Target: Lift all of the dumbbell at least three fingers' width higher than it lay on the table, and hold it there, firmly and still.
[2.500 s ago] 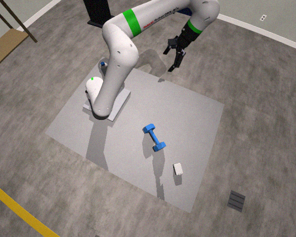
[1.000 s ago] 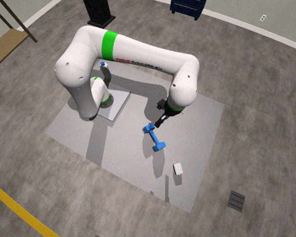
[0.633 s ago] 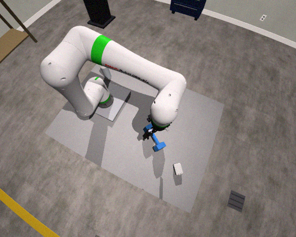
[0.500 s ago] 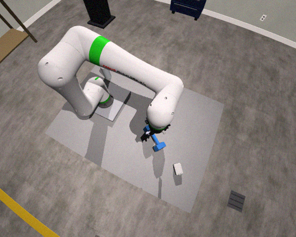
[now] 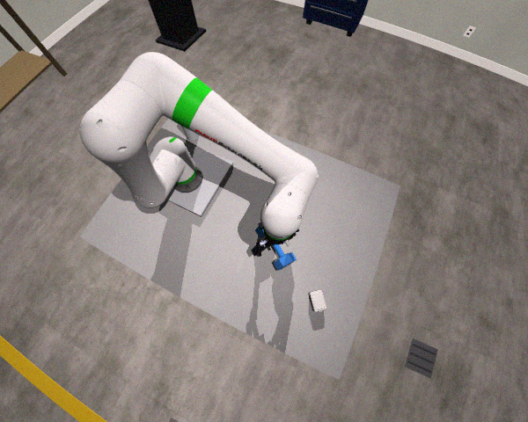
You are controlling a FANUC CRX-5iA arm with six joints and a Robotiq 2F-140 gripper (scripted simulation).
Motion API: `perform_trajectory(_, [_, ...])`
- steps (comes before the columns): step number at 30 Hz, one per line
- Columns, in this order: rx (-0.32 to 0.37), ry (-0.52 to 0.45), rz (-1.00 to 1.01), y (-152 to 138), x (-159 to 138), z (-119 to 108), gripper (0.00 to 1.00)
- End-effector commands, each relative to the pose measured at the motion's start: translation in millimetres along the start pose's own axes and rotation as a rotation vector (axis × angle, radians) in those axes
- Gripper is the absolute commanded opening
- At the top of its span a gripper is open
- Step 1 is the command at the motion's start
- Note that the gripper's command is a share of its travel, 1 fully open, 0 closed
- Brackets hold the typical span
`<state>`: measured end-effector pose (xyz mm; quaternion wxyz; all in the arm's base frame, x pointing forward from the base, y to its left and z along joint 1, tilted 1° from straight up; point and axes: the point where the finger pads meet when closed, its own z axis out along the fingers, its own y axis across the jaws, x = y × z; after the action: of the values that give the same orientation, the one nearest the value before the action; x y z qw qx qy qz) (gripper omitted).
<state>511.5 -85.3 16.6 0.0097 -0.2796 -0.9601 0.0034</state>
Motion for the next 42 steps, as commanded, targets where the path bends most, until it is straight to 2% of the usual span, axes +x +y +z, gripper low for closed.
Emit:
perform_trajectory(1, [-0.001, -0.004, 0.0, 0.9, -2.2, 2.6, 1.0])
perform_trajectory(34, [-0.001, -0.004, -0.001, 1.8, -2.2, 2.6, 1.0])
perform_trajectory(35, [-0.001, -0.004, -0.001, 1.8, -2.2, 2.6, 0.1])
perform_trajectory(42, [-0.001, -0.004, -0.001, 1.8, -2.2, 2.6, 0.1])
